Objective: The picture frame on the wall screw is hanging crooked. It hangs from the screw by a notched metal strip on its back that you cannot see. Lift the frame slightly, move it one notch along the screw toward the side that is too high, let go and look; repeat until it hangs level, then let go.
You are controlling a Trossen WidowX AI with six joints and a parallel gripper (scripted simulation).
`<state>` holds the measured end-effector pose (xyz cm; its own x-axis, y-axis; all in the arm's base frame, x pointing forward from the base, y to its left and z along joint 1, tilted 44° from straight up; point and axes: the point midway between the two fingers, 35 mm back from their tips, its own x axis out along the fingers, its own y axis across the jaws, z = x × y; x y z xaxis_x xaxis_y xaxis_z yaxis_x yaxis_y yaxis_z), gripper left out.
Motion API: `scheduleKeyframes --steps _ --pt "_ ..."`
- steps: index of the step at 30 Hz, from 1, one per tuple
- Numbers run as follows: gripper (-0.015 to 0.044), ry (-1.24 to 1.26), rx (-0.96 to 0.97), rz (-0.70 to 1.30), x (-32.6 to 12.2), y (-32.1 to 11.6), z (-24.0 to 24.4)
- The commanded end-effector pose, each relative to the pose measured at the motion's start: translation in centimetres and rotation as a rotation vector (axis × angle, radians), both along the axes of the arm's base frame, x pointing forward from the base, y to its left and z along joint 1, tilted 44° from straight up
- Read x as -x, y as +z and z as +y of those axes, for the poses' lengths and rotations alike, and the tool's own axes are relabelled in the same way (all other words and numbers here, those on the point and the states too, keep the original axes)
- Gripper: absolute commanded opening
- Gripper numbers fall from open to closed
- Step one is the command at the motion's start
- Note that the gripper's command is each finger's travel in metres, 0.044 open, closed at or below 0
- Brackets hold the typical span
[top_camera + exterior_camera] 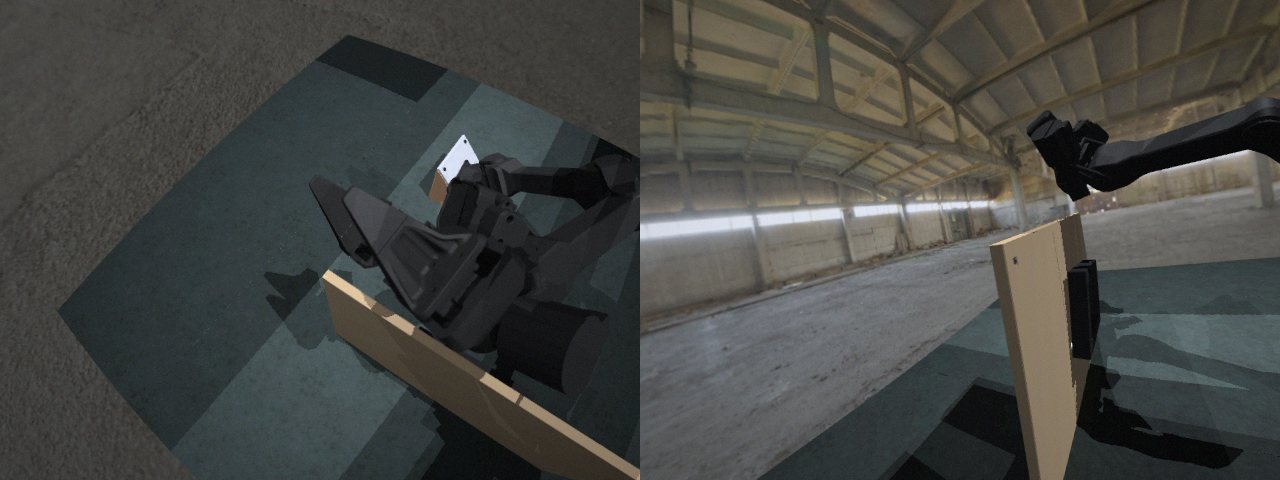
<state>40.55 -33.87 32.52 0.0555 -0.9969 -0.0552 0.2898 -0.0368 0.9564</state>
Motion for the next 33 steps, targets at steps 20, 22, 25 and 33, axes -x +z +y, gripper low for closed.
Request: scheduleKeyframes --steps 20,22,25,33 --pt "0.026 0.659 -0.25 -0.6 12.2 5.7 13.7" --pt "0.026 0.729 -0.294 -0.637 13.4 5.0 15.7" --pt "0.026 0.831 -0.366 -0.69 15.2 3.6 18.6" --pt "0.026 1.066 -0.603 -0.864 19.3 -1.1 25.5"
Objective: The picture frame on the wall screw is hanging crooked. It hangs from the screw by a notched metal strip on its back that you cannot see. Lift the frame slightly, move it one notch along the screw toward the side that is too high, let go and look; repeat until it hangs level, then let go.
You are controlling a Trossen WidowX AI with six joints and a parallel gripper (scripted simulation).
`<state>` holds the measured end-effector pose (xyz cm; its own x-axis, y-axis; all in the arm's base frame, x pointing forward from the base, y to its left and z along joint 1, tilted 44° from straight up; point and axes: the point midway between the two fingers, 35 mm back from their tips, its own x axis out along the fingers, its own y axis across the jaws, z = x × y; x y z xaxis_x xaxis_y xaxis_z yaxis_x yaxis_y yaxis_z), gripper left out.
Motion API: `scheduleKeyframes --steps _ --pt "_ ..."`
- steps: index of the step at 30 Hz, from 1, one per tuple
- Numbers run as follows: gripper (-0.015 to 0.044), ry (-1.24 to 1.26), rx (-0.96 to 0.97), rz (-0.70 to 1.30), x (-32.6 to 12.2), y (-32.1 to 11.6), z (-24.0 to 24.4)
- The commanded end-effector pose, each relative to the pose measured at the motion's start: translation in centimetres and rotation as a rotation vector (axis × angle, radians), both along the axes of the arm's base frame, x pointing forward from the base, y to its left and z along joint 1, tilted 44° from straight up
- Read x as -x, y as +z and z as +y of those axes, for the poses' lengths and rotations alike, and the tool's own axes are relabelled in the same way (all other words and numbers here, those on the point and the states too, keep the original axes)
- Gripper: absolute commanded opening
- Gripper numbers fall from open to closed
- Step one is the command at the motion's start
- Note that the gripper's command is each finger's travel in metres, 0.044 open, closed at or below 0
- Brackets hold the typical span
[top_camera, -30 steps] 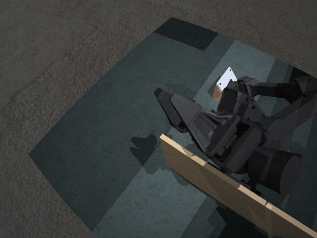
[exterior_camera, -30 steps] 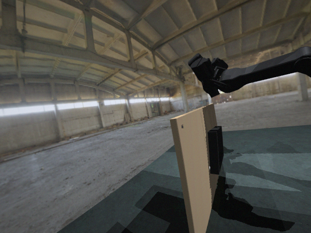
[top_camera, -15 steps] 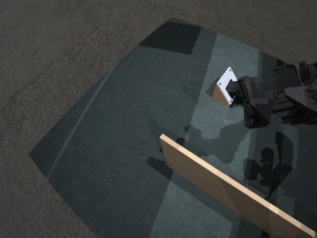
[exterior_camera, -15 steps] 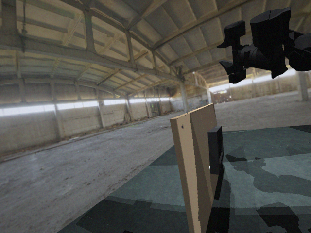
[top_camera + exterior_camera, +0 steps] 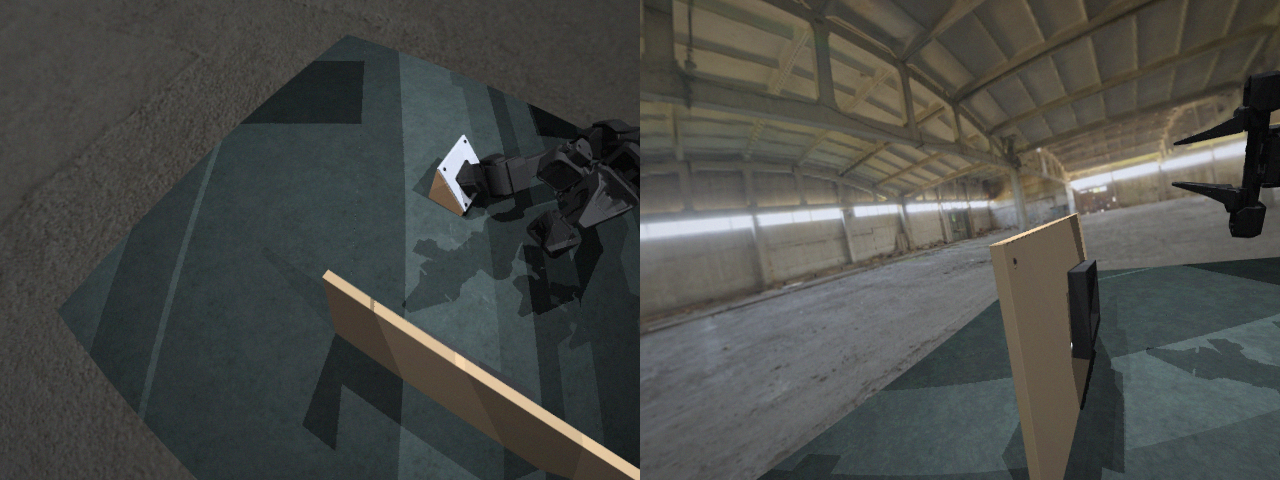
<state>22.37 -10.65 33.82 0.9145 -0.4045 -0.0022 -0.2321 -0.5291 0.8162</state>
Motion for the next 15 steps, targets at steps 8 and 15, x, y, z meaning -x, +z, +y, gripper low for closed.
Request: scheduleKeyframes --steps 8,15 --pt "0.026 0.331 -0.27 -0.1 3.3 -7.2 7.0" --pt "0.026 0.331 -0.27 -0.1 3.3 -7.2 7.0"
